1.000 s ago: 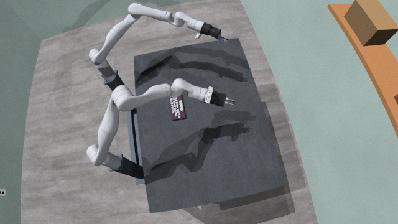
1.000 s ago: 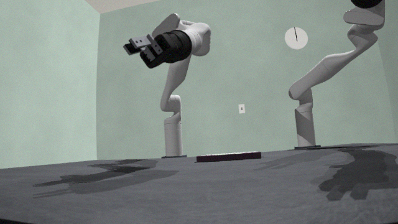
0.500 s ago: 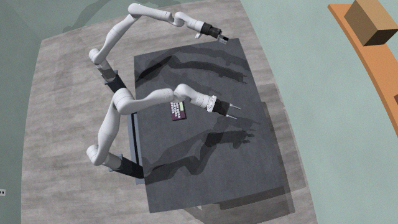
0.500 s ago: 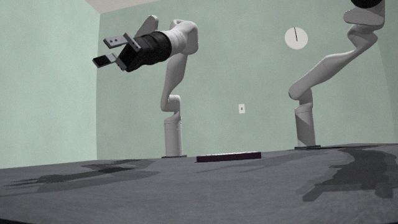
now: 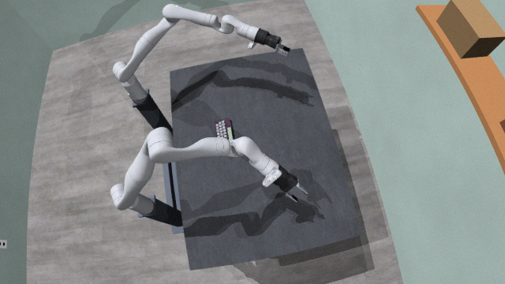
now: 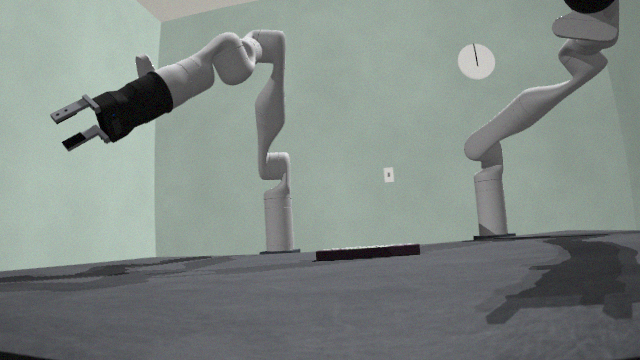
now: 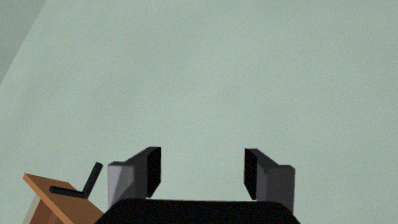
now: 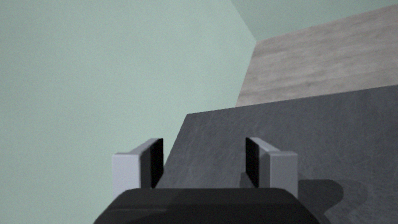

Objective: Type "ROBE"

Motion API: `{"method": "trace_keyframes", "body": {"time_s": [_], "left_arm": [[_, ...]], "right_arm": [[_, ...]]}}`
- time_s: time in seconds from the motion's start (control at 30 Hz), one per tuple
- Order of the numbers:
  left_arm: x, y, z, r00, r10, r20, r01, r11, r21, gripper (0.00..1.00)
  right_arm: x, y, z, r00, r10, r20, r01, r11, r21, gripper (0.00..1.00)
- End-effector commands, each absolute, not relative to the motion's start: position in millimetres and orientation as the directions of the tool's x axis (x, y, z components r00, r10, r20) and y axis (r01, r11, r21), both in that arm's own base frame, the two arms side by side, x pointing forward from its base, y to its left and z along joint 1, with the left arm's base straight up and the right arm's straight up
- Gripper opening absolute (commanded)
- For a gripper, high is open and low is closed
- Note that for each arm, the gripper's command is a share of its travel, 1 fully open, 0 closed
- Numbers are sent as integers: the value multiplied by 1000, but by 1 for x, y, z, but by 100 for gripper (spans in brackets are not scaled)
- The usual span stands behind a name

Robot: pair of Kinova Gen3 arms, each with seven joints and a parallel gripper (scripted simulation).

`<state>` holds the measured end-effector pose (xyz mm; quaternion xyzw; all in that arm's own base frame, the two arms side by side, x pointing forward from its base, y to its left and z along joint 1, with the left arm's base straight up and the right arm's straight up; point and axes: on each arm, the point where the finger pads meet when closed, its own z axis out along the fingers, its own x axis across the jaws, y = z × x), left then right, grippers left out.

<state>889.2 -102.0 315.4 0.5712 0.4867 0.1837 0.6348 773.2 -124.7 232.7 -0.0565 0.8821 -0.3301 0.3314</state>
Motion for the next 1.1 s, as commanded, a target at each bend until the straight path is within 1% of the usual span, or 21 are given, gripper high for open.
{"method": "trace_keyframes", "body": {"time_s": [0.0,0.03,0.27,0.47,0.53,0.6,0.87,1.07], "left_arm": [[889,-102,318,460,789,-407,320,280,905,100],[889,-102,318,460,789,-407,320,280,905,100],[889,-102,318,460,789,-407,320,280,905,100],[889,-102,318,460,789,-407,320,280,905,100],[889,-102,318,460,789,-407,320,280,905,100],[889,-102,318,460,789,-407,320,280,905,100],[889,-102,318,460,789,-407,320,280,905,100],[889,-102,318,460,789,-407,320,280,905,100]], "right_arm": [[749,-190,232,-799,-206,-565,205,790,-578,100],[743,-198,231,-805,-146,-575,254,791,-557,100],[681,-296,222,-791,99,-604,452,758,-469,100],[616,-368,214,-725,313,-614,623,679,-389,100],[616,-368,214,-725,313,-614,623,679,-389,100],[580,-399,210,-667,423,-614,708,616,-345,100],[502,-452,201,-509,618,-600,854,452,-259,100],[482,-462,199,-462,659,-593,883,404,-238,100]]}}
